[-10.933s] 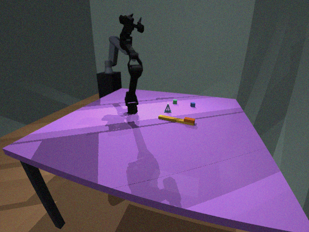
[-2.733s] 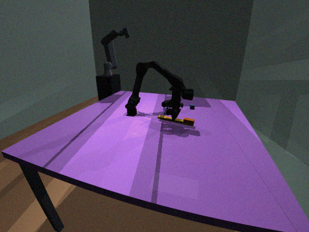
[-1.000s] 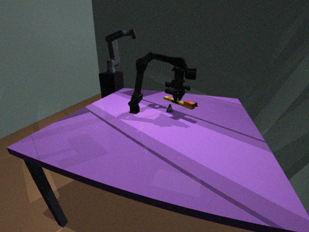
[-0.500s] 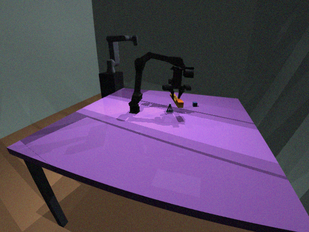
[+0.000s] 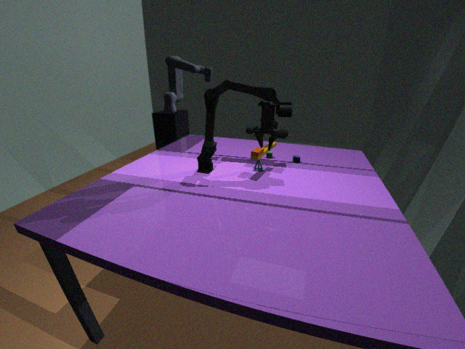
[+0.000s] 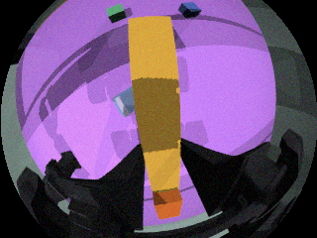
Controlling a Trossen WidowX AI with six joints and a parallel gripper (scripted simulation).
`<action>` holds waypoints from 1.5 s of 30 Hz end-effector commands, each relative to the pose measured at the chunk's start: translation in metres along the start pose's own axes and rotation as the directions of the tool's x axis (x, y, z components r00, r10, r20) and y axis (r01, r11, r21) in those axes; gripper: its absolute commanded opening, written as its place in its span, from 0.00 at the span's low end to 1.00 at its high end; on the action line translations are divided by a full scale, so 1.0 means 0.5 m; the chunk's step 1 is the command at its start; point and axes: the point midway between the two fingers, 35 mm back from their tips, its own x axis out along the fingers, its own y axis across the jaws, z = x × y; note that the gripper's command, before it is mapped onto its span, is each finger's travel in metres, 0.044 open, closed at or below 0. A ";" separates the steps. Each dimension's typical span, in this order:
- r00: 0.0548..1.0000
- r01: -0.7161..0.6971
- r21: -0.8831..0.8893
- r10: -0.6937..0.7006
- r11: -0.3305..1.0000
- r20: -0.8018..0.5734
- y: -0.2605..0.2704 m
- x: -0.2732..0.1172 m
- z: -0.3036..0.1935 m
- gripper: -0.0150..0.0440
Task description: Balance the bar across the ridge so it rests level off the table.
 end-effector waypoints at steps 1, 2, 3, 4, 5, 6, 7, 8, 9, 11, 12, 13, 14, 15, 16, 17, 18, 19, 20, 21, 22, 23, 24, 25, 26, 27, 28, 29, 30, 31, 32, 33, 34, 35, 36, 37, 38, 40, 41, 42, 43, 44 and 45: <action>1.000 0.007 0.164 -0.009 0.986 0.009 0.013 -0.005 0.020 0.25; 1.000 0.006 0.204 -0.008 0.979 0.009 0.015 -0.004 0.025 0.25; 1.000 0.006 0.243 -0.008 0.970 0.009 0.018 -0.004 0.029 0.25; 1.000 0.005 0.281 -0.008 0.960 0.009 0.021 -0.004 0.033 0.25; 1.000 0.005 0.319 -0.008 0.948 0.009 0.023 -0.004 0.037 0.25; 1.000 0.004 0.357 -0.008 0.934 0.010 0.025 -0.004 0.041 0.25; 1.000 0.004 0.394 -0.008 0.919 0.010 0.027 -0.004 0.045 0.25; 1.000 0.003 0.430 -0.008 0.903 0.010 0.029 -0.004 0.049 0.25; 1.000 0.002 0.466 -0.008 0.885 0.010 0.032 -0.004 0.052 0.25; 1.000 0.001 0.535 -0.008 0.845 0.010 0.035 -0.003 0.060 0.25; 1.000 0.000 0.569 -0.008 0.822 0.010 0.037 -0.003 0.063 0.25; 1.000 0.000 0.601 -0.008 0.799 0.011 0.039 -0.003 0.067 0.25; 1.000 -0.001 0.633 -0.008 0.774 0.011 0.040 -0.003 0.071 0.25; 1.000 -0.002 0.663 -0.007 0.749 0.011 0.042 -0.003 0.074 0.25; 1.000 -0.002 0.693 -0.007 0.721 0.011 0.043 -0.003 0.077 0.25; 1.000 -0.003 0.721 -0.007 0.693 0.011 0.044 -0.003 0.080 0.25; 1.000 -0.004 0.748 -0.007 0.664 0.011 0.045 -0.003 0.083 0.25; 1.000 -0.004 0.774 -0.007 0.633 0.011 0.046 -0.003 0.086 0.25; 1.000 -0.005 0.799 -0.007 0.602 0.011 0.047 -0.003 0.089 0.25; 1.000 -0.005 0.822 -0.007 0.569 0.012 0.046 -0.003 0.091 0.25; 1.000 -0.006 0.844 -0.007 0.536 0.012 0.046 -0.003 0.092 0.25; 1.000 -0.006 0.845 -0.007 0.535 0.012 0.046 -0.002 0.092 0.25; 1.000 -0.006 0.846 -0.007 0.533 0.012 0.046 -0.001 0.093 0.25; 1.000 -0.006 0.848 -0.007 0.531 0.012 0.045 0.001 0.093 0.25; 1.000 -0.006 0.850 -0.007 0.527 0.012 0.045 0.003 0.093 0.25; 1.000 -0.006 0.853 -0.007 0.523 0.012 0.045 0.005 0.094 0.25; 1.000 -0.006 0.856 -0.007 0.518 0.012 0.044 0.008 0.094 0.25; 1.000 -0.006 0.859 -0.007 0.512 0.012 0.044 0.011 0.095 0.25; 1.000 -0.006 0.862 -0.007 0.507 0.012 0.044 0.015 0.096 0.25; 1.000 -0.006 0.865 -0.007 0.502 0.012 0.043 0.018 0.096 0.25; 1.000 -0.007 0.868 -0.007 0.497 0.012 0.043 0.021 0.097 0.25; 1.000 -0.007 0.871 -0.007 0.491 0.012 0.042 0.024 0.097 0.25; 1.000 -0.007 0.874 -0.007 0.485 0.012 0.042 0.027 0.097 0.25; 1.000 -0.007 0.877 -0.007 0.480 0.012 0.041 0.030 0.096 0.25; 1.000 -0.007 0.880 -0.007 0.474 0.012 0.041 0.033 0.096 0.25; 1.000 -0.007 0.884 -0.008 0.468 0.012 0.040 0.036 0.096 0.25; 1.000 -0.007 0.887 -0.008 0.462 0.012 0.040 0.040 0.095 0.25; 1.000 -0.007 0.893 -0.008 0.451 0.012 0.039 0.046 0.095 0.25; 1.000 -0.007 0.896 -0.008 0.445 0.012 0.039 0.049 0.094 0.25; 1.000 -0.007 0.898 -0.008 0.439 0.012 0.038 0.052 0.094 0.25; 1.000 -0.007 0.901 -0.008 0.433 0.012 0.038 0.055 0.093 0.25; 1.000 -0.007 0.904 -0.008 0.427 0.012 0.037 0.058 0.093 0.25; 1.000 -0.007 0.907 -0.008 0.421 0.012 0.037 0.061 0.092 0.25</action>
